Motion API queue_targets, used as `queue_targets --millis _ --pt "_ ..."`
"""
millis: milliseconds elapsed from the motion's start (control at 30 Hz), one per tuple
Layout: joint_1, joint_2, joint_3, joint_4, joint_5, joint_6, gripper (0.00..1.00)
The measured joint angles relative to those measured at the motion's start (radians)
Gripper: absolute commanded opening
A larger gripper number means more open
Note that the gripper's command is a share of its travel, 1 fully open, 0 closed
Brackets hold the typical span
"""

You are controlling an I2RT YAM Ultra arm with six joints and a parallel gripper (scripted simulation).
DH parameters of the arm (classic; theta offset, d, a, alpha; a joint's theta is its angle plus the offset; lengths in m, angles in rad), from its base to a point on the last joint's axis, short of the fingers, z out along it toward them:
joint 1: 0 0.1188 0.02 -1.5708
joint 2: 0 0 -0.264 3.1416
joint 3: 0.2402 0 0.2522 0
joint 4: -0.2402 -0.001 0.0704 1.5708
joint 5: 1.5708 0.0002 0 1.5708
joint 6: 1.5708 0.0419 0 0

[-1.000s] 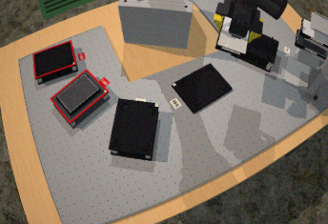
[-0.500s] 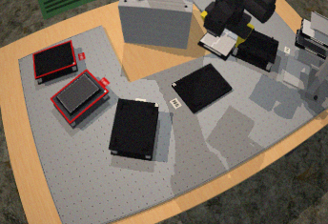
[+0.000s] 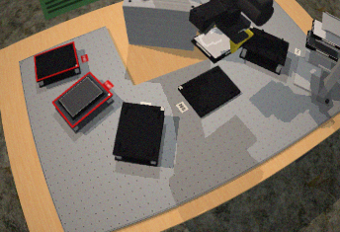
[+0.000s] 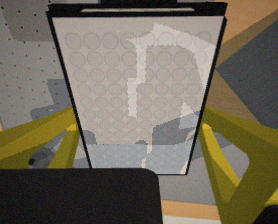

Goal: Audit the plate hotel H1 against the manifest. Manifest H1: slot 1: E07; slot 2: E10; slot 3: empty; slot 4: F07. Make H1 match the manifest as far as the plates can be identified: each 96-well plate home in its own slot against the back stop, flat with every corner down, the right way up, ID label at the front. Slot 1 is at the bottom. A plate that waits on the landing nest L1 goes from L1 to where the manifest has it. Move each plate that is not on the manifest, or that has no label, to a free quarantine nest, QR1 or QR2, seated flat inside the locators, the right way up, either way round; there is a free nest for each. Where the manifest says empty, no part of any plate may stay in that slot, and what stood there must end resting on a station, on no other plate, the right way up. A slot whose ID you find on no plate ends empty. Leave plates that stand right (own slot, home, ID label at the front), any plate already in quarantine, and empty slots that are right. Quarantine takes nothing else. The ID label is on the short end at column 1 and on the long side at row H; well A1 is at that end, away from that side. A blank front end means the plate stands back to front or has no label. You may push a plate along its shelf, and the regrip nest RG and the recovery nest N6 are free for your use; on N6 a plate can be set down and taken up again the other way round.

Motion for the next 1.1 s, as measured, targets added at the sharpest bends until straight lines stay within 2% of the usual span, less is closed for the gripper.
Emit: queue_targets --millis 200,667,867,1100 --pt "0.001 0.009 -0.021 0.023 -0.002 0.047 0.86" --pt "-0.008 0.109 -0.078 0.158 -0.002 0.056 0.86" --pt "-0.014 0.129 -0.087 0.212 -0.003 0.055 0.86" --pt "-0.019 0.196 -0.114 0.279 -0.004 0.05 0.86"
